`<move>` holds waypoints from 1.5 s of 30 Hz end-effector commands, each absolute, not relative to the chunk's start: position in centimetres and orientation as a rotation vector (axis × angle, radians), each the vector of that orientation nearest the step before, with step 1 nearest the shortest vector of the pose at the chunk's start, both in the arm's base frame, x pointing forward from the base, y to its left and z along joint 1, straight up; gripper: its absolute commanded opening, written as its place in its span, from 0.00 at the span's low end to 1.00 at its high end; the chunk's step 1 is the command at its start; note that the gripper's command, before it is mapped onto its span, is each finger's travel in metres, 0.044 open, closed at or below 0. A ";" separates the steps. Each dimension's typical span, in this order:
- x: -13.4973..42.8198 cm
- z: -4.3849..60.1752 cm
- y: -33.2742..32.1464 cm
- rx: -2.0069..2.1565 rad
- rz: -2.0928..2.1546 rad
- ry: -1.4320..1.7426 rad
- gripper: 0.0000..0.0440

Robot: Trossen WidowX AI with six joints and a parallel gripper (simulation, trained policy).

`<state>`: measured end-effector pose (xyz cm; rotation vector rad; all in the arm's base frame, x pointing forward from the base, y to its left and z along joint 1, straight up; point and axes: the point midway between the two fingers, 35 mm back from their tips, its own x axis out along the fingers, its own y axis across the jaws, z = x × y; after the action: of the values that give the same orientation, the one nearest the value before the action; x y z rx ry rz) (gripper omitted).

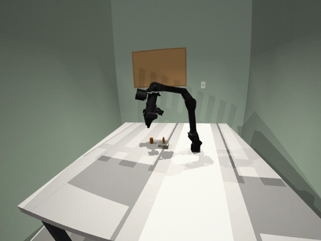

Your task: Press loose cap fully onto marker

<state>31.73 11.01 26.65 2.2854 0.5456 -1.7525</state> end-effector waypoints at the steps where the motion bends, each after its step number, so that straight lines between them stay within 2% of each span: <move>1: 32.3 26.0 10.1 2.274 -1.788 0.516 0.77; 45: 36.5 19.6 -1.5 2.219 -2.083 0.172 0.75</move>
<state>36.27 -0.81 20.16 2.2293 0.1895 -2.0685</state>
